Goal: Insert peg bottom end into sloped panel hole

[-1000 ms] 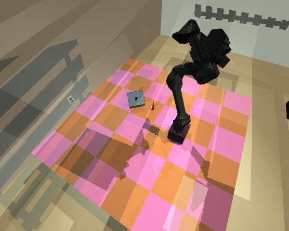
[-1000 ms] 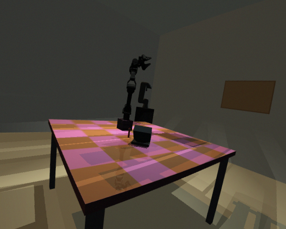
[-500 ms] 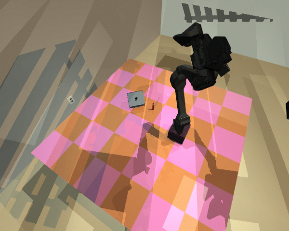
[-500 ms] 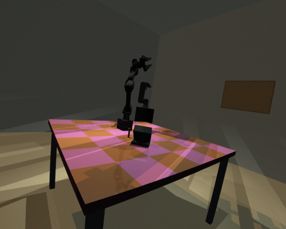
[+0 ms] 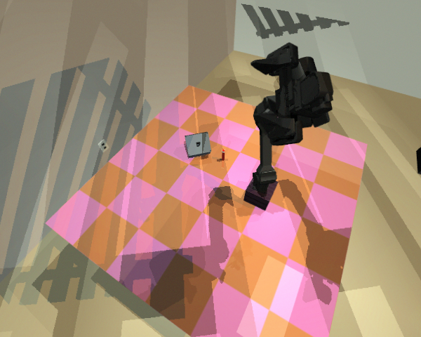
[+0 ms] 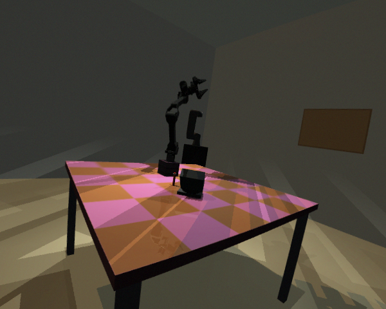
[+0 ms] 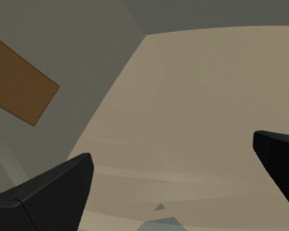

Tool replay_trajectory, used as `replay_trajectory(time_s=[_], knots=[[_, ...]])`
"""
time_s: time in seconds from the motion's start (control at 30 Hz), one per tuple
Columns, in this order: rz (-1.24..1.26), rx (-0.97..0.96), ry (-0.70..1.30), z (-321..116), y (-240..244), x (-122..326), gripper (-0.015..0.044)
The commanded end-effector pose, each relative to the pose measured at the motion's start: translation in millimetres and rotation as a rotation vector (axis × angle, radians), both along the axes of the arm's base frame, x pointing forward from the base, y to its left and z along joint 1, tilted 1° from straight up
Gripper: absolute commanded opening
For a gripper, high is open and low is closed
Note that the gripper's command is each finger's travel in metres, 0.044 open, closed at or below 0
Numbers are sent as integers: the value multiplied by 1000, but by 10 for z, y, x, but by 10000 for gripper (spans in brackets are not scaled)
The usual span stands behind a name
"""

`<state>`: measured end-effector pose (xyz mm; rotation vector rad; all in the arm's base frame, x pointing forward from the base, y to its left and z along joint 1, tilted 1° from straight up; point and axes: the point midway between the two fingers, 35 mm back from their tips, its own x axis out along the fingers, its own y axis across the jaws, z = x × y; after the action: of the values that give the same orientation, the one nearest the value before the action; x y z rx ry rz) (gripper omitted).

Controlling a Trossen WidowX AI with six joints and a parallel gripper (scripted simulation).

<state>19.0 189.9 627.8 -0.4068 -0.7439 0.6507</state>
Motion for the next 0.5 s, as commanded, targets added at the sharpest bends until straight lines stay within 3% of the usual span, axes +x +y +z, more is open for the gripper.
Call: replay_trajectory(time_s=[0.0,0.47], knots=[[-26,-12,-34,-28,68,4,440],[-123,-66,-107,-129,332,105,440]])
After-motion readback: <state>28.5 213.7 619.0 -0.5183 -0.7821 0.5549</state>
